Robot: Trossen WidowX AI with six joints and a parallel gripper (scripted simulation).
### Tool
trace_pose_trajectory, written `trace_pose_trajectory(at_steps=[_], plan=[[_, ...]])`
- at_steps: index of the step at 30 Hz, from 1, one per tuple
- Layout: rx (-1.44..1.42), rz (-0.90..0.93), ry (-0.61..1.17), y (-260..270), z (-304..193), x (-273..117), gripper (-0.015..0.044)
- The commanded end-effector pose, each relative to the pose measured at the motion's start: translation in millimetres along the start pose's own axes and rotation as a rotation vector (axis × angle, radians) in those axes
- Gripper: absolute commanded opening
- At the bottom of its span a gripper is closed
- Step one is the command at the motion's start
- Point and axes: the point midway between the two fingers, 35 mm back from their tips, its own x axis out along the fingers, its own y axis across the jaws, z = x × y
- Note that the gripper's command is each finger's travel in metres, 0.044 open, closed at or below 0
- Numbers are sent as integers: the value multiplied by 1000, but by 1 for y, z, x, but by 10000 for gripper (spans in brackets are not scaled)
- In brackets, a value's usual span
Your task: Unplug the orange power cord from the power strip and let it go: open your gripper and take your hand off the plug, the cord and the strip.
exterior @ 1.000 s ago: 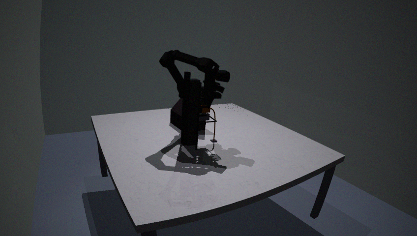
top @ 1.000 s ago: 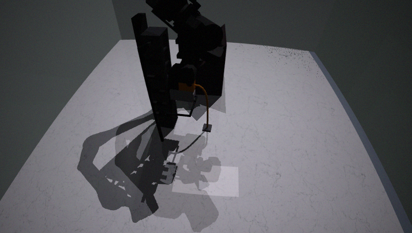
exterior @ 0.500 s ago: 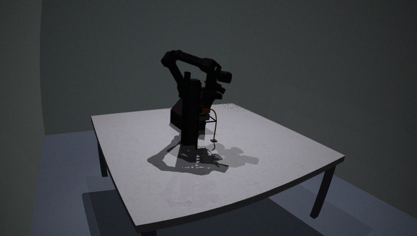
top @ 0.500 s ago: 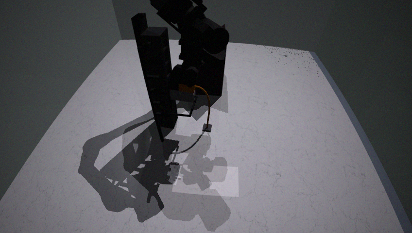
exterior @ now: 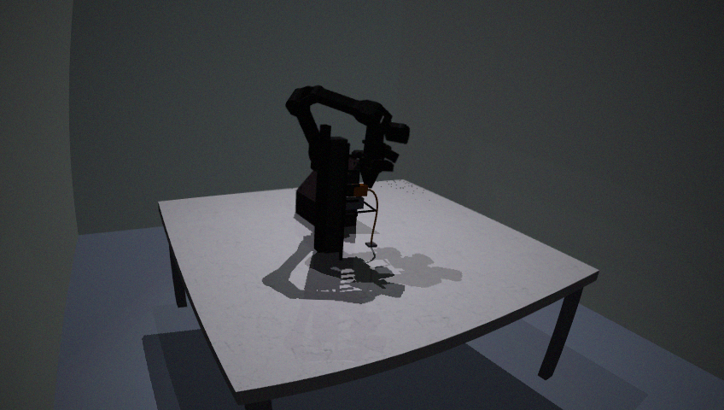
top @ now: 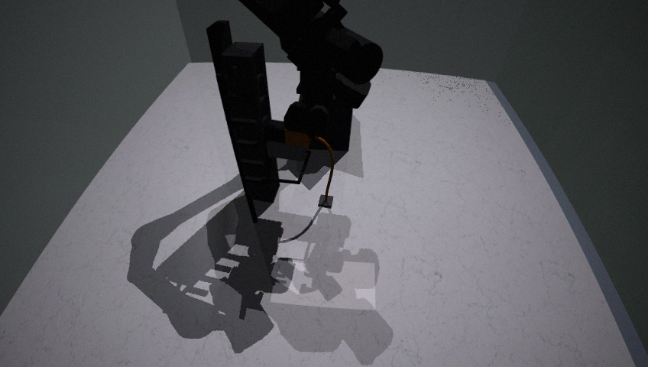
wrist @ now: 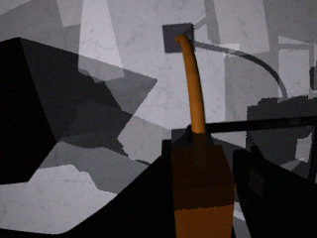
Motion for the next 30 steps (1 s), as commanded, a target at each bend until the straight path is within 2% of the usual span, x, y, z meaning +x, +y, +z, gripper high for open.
trace_pose_trajectory(at_steps=[1, 3, 4, 9, 30], plan=[[-9, -3, -62, 3, 30, -9, 0], [-9, -3, -62, 4, 34, -9, 0], [15, 6, -38, 1, 12, -2, 26], [15, 6, -38, 1, 12, -2, 157], [-8, -4, -59, 1, 10, -13, 160]])
